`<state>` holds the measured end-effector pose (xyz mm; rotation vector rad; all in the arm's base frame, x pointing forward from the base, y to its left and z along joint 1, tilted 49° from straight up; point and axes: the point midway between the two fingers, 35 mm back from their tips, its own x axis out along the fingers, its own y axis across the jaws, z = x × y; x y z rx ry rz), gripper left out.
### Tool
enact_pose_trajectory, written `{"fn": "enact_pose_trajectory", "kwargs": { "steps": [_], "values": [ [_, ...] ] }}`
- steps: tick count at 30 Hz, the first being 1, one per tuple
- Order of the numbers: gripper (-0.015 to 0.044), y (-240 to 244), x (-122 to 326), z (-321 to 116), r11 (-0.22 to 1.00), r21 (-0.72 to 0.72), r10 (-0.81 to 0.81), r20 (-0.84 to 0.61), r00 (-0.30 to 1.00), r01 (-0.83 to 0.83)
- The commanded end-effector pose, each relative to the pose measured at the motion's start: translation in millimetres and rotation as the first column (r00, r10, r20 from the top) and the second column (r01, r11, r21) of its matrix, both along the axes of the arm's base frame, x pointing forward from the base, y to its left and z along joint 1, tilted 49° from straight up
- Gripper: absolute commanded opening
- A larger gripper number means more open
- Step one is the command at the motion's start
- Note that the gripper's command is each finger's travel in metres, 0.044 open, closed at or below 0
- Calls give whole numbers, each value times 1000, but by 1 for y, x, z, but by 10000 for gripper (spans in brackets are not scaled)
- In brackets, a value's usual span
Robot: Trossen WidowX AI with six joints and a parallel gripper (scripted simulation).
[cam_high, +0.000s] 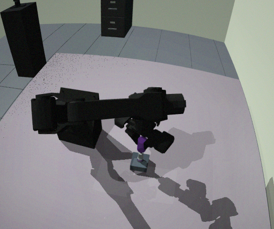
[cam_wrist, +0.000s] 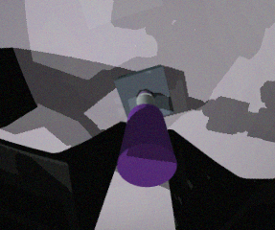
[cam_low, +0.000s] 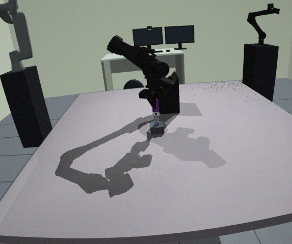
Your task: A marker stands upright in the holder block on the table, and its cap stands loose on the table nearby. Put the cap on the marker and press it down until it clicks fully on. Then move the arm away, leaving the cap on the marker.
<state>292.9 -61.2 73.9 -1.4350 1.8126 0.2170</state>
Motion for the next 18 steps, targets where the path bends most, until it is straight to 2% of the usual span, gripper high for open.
{"fn": "enact_pose_trajectory", "kwargs": {
  "steps": [1, 18],
  "values": [
    [0, -4, 0, -3, 1000, -3, 4, -2, 1000, -4],
    [0, -25, 0, -22, 1000, -3, 4, -2, 1000, -4]
  ]
}}
